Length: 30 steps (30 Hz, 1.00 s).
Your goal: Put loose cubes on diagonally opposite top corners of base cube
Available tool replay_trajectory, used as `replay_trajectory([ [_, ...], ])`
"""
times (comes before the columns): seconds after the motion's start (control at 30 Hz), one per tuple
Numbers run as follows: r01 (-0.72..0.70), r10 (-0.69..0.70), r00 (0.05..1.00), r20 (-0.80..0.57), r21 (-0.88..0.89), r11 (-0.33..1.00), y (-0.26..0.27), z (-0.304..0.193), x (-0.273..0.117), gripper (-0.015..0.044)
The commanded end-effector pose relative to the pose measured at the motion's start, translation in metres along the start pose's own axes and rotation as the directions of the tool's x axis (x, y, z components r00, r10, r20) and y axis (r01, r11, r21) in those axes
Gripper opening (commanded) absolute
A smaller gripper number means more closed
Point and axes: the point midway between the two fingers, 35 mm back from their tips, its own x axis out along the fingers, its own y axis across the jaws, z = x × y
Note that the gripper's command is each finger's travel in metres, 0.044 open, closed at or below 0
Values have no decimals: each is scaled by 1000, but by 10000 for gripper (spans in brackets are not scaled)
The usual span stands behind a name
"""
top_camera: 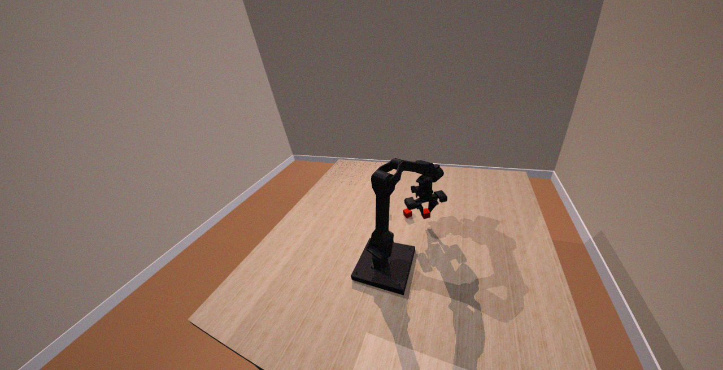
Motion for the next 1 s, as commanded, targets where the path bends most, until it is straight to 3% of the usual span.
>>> replay_trajectory([
  [0.0,10,-10,1000,2,-9,1000,-1,0,-15,105],
  [0.53,0,0,1000,-3,-25,1000,4,-4,-65,105],
  [0.97,-2,2,1000,-3,-76,997,21,18,-62,105],
])
